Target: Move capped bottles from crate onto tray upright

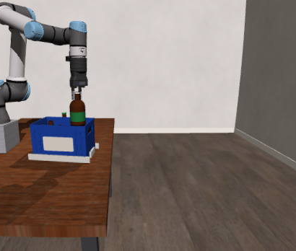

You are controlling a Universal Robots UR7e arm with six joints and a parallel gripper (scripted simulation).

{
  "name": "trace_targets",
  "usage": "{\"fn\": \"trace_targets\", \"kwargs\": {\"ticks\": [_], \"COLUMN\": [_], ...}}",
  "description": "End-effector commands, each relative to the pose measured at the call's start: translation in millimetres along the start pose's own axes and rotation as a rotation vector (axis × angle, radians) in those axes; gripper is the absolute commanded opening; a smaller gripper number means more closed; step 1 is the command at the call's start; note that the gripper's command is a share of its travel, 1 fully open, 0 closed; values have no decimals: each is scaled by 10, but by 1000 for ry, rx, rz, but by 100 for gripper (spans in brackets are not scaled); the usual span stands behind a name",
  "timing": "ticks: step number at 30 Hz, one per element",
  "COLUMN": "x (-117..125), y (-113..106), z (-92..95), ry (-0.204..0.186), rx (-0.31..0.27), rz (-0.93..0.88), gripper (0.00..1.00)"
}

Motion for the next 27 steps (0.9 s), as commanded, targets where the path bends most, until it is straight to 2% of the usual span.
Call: {"fn": "trace_targets", "kwargs": {"ticks": [1,15,27], "x": [1,1,-101], "y": [-2,-3,321], "z": [17,152,143], "ry": [-1,0,0], "rx": [-1,0,0], "rz": [0,0,0], "gripper": [0,0,0]}}
Point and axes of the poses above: the point where the finger pads meet when closed, its own z axis back along the fingers, its own x axis across the jaws, y = z × x, the point moved 6 cm from there along z, back along the fingers, and after that the axes turned 10 degrees about -z, right-handed, at the moved point
